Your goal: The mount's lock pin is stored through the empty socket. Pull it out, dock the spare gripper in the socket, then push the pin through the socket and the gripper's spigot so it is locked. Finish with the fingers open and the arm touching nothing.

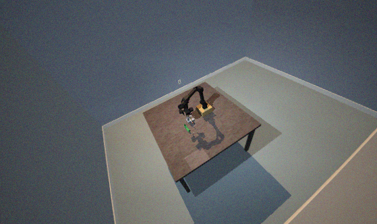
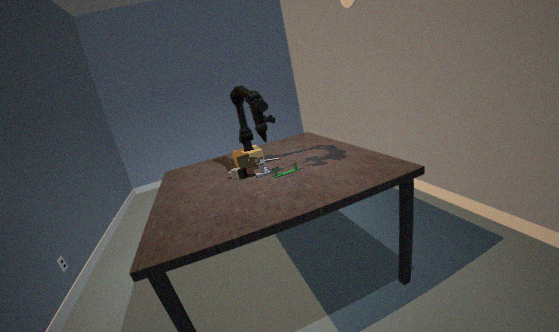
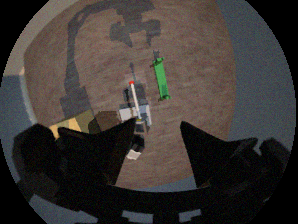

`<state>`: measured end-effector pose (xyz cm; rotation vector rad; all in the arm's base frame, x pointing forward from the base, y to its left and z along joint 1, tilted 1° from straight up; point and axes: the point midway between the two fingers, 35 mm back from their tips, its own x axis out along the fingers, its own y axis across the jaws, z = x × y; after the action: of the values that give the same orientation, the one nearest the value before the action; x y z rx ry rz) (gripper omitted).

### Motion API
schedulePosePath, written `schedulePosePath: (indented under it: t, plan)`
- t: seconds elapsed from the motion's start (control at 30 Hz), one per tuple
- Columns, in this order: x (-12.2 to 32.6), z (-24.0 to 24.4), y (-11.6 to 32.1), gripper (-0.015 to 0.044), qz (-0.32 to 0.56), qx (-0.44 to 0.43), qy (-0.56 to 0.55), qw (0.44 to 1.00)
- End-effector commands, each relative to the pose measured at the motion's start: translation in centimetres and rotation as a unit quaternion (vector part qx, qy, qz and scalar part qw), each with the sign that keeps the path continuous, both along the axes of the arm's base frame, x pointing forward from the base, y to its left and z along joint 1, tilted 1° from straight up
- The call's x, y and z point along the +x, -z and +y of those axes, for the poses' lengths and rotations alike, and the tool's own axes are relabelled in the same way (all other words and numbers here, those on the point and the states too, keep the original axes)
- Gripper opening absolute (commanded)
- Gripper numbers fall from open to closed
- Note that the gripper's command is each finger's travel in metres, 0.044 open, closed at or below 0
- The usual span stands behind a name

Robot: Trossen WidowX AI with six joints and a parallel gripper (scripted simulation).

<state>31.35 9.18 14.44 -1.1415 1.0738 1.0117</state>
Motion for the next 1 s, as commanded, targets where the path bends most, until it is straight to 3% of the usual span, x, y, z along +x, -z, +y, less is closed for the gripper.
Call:
schedulePosePath:
  t: [0.0, 0.3, 0.5, 0.97]
  plan:
    - [-2.6, 2.8, 1.6, 0.03, 0.044, -0.028, -0.075, 0.996]
    - [-4.3, 4.5, 3.2, 0.03, 0.07, -0.048, -0.126, 0.988]
    - [-2.9, 4.4, 9.0, 0.03, 0.07, -0.047, -0.125, 0.989]
    - [-2.8, 4.4, 10.9, 0.03, 0.07, -0.047, -0.125, 0.989]
